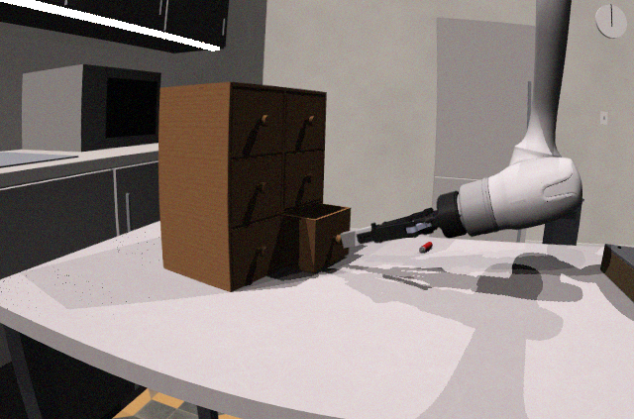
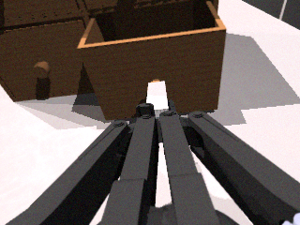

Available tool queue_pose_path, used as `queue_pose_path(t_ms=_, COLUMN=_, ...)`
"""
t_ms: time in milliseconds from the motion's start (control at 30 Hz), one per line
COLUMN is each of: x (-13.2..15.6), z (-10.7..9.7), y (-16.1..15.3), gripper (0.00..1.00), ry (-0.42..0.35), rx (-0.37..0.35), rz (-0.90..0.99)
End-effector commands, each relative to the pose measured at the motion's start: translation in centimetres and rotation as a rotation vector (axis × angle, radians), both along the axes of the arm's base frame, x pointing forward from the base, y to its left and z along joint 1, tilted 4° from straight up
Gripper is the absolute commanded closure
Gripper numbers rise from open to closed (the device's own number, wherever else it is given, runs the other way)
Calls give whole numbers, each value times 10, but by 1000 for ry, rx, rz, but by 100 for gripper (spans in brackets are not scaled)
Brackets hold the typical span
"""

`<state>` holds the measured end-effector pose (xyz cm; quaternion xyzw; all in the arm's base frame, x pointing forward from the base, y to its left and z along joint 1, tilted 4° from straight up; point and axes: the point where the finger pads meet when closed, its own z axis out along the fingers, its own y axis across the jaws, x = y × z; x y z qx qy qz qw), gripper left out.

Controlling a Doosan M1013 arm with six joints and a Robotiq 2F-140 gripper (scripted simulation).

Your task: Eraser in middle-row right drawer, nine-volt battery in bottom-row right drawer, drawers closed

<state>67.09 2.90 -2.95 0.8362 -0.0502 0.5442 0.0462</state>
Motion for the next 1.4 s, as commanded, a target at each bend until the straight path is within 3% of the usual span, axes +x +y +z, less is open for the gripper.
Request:
queue_pose_path(t_ms=0, x=3, z=0, y=0, gripper=100, ry=0, rx=0, rz=0)
queue_pose_path(t_ms=1367, x=59, z=-4, y=-8, gripper=100, ry=0, rx=0, rz=0)
